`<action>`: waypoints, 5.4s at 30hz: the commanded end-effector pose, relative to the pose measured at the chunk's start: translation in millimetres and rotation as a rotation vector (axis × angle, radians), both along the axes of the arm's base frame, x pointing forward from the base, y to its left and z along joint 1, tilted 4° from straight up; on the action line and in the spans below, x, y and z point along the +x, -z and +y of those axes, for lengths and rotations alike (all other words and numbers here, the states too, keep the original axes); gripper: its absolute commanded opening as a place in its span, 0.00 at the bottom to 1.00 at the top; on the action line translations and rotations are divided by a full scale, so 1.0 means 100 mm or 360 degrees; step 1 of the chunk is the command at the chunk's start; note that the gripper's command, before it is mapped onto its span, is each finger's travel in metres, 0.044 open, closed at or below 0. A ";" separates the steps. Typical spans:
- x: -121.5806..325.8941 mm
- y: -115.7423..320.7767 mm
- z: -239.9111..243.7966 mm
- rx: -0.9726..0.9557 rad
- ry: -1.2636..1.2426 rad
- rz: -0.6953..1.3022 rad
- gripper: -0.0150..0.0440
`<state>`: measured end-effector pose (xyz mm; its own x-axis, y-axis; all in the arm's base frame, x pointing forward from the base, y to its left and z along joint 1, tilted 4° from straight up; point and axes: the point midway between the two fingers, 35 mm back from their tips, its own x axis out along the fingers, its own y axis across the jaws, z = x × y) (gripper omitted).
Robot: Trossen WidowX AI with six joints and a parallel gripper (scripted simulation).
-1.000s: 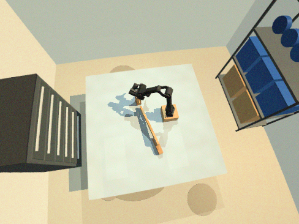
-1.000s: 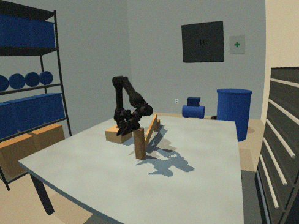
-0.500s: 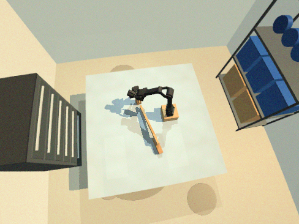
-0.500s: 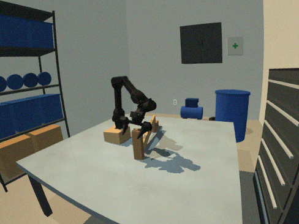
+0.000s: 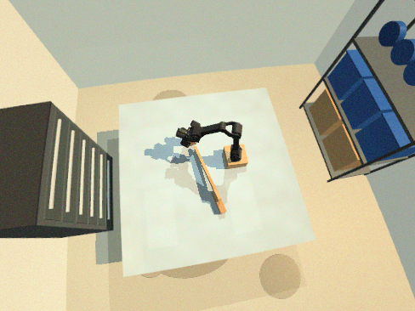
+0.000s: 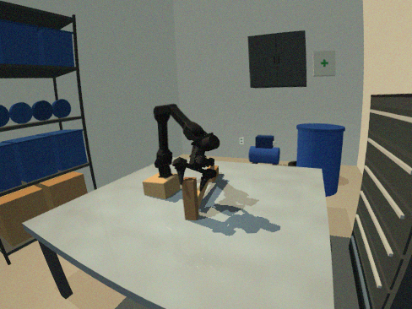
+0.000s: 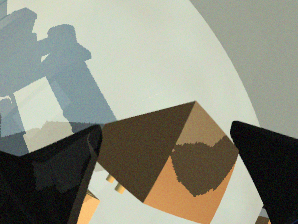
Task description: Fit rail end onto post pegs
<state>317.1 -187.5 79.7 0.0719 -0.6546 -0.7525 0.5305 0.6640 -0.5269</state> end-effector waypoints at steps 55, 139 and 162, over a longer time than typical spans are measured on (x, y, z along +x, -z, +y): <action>-0.59 0.54 1.43 0.0450 -0.3572 0.1489 1.00; -0.63 1.18 1.41 0.0451 -0.3572 0.1490 0.25; -0.61 1.07 1.41 0.0451 -0.3572 0.1489 0.25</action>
<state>253.4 -46.8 -33.2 -0.0615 -0.0323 -0.9976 -0.9591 -0.2746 0.0680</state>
